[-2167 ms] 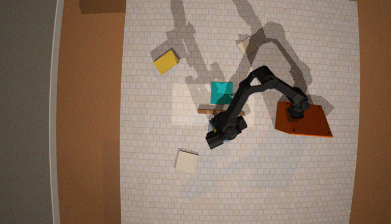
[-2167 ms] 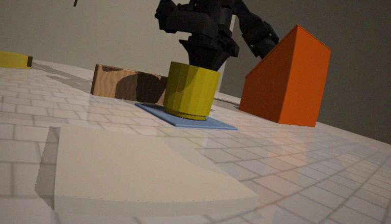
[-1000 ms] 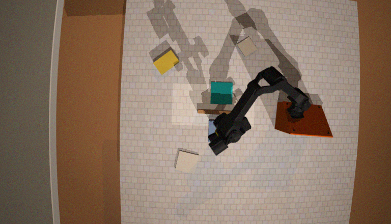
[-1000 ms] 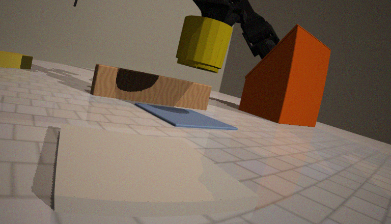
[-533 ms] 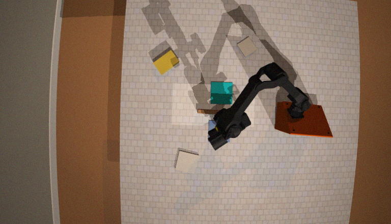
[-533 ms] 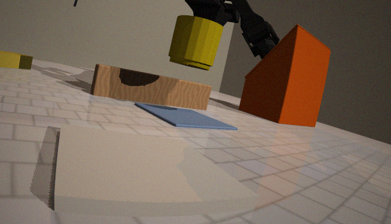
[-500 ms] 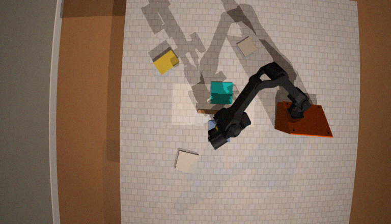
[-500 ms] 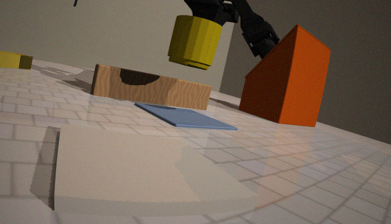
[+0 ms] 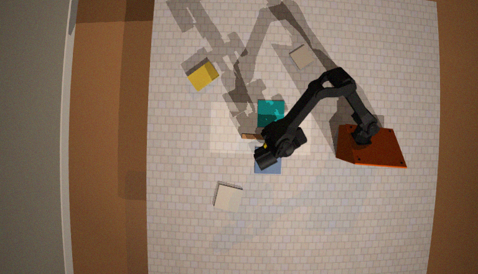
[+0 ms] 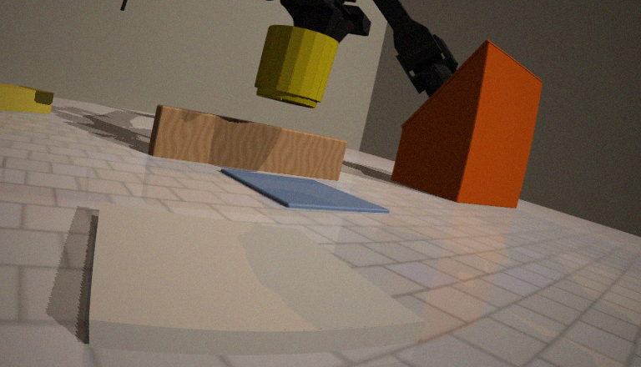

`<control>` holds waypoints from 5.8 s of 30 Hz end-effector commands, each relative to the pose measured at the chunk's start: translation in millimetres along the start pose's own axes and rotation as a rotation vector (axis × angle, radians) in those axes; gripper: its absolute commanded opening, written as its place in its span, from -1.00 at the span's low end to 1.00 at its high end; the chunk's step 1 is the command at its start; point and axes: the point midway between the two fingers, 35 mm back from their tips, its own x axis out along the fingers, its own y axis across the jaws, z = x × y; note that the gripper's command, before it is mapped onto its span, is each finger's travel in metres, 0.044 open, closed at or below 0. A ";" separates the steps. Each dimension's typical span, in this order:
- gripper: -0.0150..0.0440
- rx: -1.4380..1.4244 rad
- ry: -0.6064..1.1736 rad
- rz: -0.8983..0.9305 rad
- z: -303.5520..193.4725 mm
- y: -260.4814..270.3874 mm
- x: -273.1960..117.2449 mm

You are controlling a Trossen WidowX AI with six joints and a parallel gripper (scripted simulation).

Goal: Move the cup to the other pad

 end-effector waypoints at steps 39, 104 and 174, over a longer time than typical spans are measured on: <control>-0.49 -0.008 -0.008 -0.004 92.1 -54.5 -3.3; -0.49 0.002 -0.010 -0.003 117.8 -71.3 64.2; 0.98 -0.017 -0.011 -0.012 111.4 -73.9 14.5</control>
